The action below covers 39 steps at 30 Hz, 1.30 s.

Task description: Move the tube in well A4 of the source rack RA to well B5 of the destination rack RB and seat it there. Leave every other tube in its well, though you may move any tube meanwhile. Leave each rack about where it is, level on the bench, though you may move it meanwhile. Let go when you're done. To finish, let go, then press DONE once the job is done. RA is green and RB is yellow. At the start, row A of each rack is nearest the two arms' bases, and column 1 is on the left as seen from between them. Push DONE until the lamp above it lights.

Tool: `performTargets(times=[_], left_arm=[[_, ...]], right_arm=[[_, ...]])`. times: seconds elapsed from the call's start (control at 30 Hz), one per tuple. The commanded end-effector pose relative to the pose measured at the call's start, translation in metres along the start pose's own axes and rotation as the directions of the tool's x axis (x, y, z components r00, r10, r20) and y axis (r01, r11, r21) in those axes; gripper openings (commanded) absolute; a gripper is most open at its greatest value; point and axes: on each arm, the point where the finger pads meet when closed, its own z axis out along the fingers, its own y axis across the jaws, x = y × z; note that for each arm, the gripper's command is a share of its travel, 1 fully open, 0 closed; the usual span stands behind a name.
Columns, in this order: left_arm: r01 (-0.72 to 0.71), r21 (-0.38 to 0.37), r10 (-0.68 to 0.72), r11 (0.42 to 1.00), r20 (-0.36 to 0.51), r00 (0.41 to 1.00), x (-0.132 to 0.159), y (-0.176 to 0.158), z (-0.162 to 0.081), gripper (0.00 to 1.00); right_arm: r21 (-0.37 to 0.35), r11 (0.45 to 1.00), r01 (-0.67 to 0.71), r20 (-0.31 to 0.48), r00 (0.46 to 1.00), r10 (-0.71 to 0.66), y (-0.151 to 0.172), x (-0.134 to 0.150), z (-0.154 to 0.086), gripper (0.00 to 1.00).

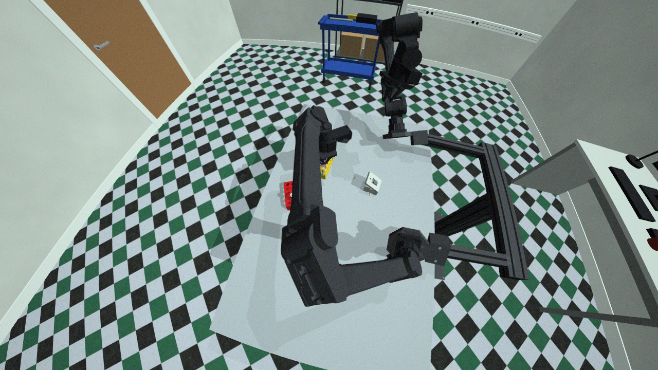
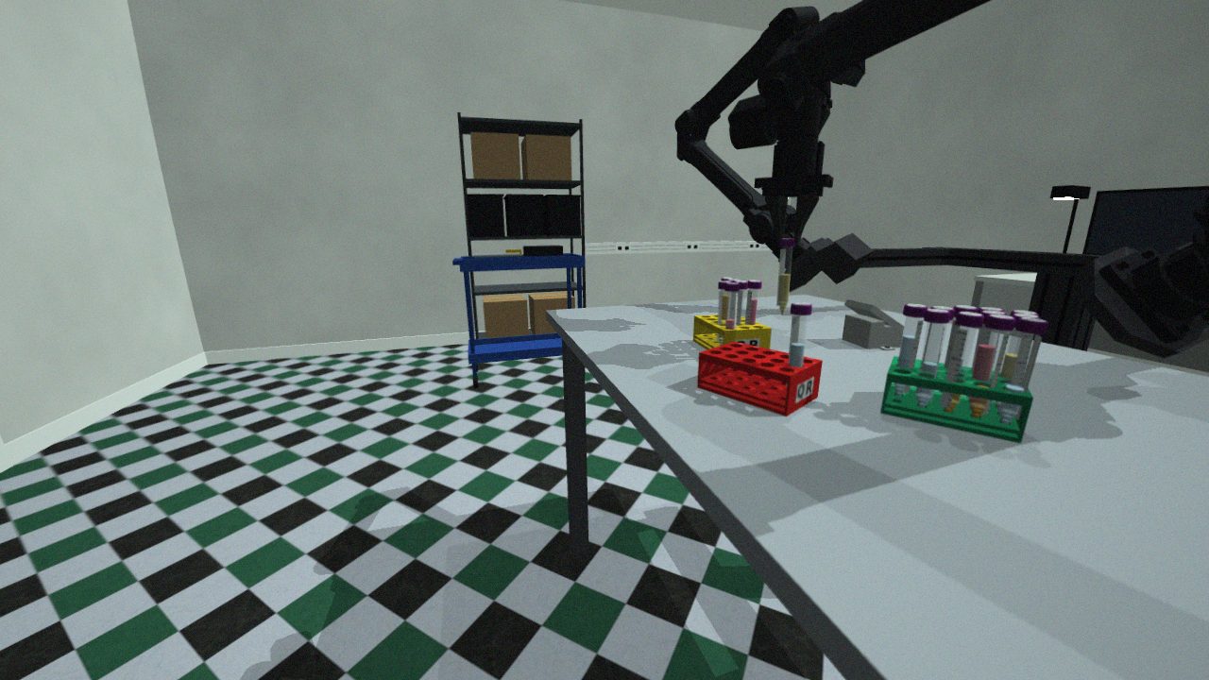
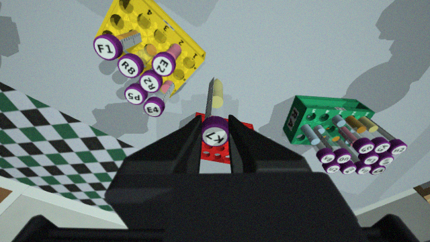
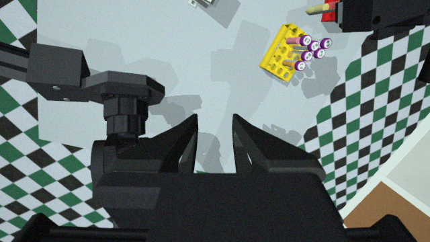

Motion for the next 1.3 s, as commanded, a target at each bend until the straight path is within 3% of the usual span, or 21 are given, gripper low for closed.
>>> performTargets(times=[0.0,1.27], left_arm=[[0.016,-0.036,-0.017,0.999,-0.006,1.000,-0.014,0.022,-0.016,0.00],[0.011,-0.031,-0.011,0.999,-0.005,1.000,-0.112,0.081,-0.015,0.00]], right_arm=[[0.009,1.000,-0.011,0.029,1.000,0.011,-0.006,-0.005,-0.011,0.30],[0.009,1.000,-0.011,0.029,1.000,0.011,-0.006,-0.005,-0.011,0.30]])
